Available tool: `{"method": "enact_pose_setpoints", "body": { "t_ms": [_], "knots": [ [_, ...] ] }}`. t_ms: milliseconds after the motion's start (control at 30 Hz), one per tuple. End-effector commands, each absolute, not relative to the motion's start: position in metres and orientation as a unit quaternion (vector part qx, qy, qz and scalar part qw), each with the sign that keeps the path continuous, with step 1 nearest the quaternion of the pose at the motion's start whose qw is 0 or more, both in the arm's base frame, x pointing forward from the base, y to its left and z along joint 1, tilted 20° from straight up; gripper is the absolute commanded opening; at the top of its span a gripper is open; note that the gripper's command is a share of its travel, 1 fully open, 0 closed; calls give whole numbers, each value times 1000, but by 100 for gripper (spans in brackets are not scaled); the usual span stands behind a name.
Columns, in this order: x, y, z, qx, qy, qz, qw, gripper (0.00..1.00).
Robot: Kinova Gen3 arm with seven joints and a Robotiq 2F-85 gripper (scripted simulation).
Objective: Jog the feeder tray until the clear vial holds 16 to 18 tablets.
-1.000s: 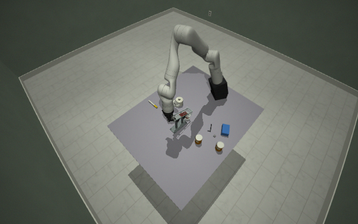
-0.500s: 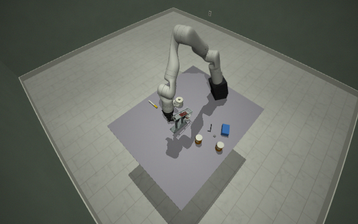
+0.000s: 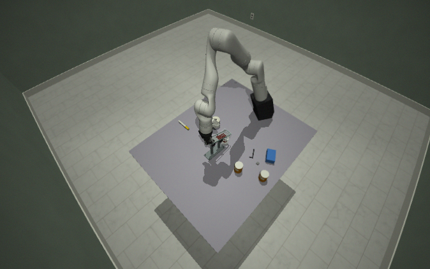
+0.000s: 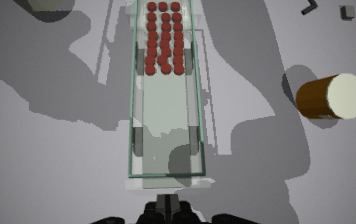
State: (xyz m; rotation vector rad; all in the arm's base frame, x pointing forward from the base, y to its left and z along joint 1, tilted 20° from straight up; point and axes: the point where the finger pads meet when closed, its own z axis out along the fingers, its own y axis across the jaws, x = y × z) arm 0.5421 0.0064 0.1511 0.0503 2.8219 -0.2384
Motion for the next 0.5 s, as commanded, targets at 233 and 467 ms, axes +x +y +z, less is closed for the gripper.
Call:
{"method": "enact_pose_setpoints", "body": {
  "t_ms": [233,467],
  "knots": [
    [535,6,148,17,985,-88,147,0],
    [561,7,168,18,985,-88,147,0]
  ]
}}
